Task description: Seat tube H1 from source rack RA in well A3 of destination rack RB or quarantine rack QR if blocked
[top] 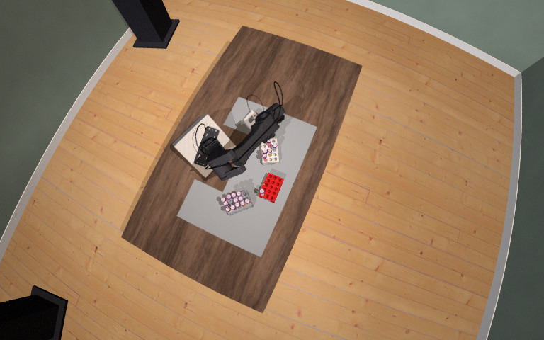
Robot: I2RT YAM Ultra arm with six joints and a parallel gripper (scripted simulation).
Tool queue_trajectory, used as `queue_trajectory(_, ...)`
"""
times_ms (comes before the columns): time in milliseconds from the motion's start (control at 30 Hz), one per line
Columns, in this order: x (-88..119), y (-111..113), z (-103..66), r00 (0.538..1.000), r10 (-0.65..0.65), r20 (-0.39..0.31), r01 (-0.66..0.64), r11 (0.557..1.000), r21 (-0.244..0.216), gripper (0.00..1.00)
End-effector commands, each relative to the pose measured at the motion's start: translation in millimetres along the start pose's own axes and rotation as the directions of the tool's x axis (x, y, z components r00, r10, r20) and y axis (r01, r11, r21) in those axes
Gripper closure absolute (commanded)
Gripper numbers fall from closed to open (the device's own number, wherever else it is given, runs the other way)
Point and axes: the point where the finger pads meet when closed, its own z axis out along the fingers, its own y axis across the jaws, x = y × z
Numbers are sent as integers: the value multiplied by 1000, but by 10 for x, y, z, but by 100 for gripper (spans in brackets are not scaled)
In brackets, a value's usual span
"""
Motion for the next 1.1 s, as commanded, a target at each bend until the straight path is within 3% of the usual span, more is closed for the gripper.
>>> queue_trajectory(0,-194,122,-76,999,16,38,-16,1000,-2,100)
queue_trajectory(367,-392,538,-82,999,17,39,-17,1000,-9,100)
queue_trajectory(1067,-372,471,-146,998,32,57,-31,999,-10,100)
